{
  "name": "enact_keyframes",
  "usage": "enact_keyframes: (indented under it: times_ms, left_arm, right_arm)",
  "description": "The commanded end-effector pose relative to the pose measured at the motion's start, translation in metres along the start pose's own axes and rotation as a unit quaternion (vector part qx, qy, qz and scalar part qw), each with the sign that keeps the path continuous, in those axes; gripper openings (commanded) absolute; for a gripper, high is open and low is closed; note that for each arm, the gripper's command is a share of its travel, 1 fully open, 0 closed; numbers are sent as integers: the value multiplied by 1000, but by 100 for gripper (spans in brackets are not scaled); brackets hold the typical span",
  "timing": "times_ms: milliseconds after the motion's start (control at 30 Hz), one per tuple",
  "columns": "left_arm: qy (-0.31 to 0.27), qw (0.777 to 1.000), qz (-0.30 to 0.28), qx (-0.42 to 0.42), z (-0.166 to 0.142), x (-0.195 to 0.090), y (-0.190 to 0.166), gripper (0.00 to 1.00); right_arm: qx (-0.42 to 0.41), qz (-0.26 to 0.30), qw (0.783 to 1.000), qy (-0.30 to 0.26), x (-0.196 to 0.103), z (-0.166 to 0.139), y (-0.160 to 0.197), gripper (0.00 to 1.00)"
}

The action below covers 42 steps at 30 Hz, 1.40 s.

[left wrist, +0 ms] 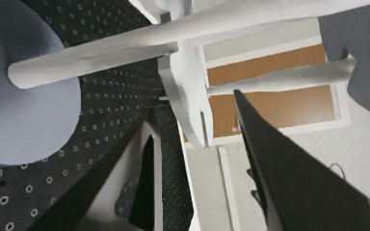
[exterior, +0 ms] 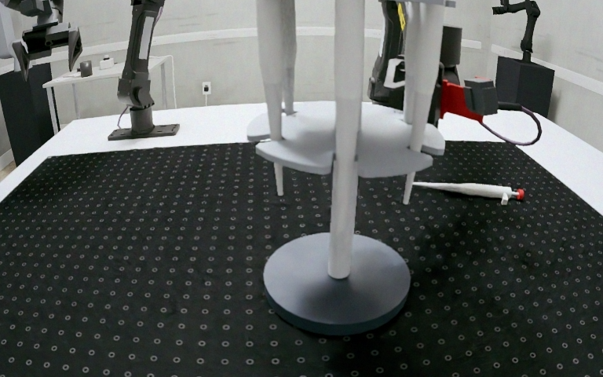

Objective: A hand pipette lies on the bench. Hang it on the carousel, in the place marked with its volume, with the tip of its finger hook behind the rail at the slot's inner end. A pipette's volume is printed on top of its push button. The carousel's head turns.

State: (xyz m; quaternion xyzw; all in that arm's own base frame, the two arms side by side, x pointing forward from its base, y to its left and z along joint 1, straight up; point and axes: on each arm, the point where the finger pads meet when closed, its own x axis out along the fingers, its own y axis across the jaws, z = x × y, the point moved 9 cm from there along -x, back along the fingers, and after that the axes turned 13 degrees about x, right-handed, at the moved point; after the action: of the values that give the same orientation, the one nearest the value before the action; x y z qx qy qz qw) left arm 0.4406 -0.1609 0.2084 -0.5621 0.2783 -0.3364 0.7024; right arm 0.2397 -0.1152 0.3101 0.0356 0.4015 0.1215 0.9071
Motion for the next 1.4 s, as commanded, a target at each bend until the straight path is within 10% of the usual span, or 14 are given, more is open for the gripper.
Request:
enact_keyframes:
  times_ms: [0, 967, 1000, 1367]
  left_arm:
    - [-5, 999, -23, 22, 5, 5, -18, 49]
    - [-5, 999, -23, 22, 5, 5, -18, 49]
    - [-5, 999, -23, 22, 5, 5, -18, 0]
    - [-6, 999, -31, 25, 6, 4, -26, 0]
  right_arm:
    - [-6, -1, 1000, -13, -4, 6, -3, 100]
    - [-6, -1, 1000, -13, -4, 6, -3, 100]
    - [-6, -1, 1000, -13, -4, 6, -3, 100]
    - [-6, -1, 1000, -13, -4, 6, -3, 100]
